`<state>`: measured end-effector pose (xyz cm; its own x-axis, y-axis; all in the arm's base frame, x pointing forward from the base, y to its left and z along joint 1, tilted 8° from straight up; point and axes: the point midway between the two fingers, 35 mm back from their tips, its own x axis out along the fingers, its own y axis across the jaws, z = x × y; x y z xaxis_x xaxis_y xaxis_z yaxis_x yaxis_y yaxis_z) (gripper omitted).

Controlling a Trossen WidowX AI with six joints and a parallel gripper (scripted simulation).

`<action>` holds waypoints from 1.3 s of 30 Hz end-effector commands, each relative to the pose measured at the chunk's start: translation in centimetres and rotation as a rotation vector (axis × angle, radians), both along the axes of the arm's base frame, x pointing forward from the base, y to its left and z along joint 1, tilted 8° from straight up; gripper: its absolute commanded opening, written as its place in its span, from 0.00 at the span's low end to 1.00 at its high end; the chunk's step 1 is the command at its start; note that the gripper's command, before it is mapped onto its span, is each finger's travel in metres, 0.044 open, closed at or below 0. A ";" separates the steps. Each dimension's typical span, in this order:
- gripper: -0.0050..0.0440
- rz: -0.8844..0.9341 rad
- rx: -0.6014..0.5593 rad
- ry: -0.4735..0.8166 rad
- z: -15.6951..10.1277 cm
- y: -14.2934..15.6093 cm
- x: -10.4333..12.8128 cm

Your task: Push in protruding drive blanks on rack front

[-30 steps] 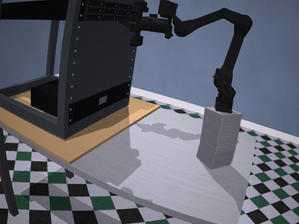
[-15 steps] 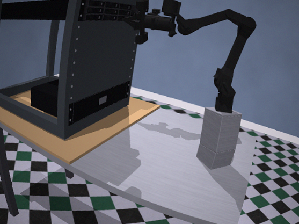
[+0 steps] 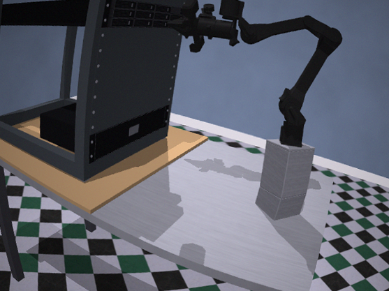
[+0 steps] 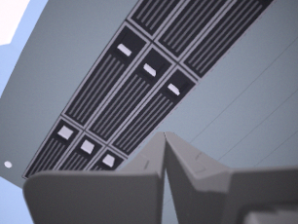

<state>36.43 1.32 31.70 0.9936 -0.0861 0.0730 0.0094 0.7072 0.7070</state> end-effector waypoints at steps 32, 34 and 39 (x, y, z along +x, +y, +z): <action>0.00 0.033 -0.771 0.055 0.6 -1.3 -4.8; 0.00 0.033 -0.779 0.056 0.6 -1.3 -4.8; 0.00 0.034 -0.785 0.056 0.6 -1.3 -4.9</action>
<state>31.87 0.02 32.18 0.9989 -0.0038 0.0457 0.0032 0.9999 0.0124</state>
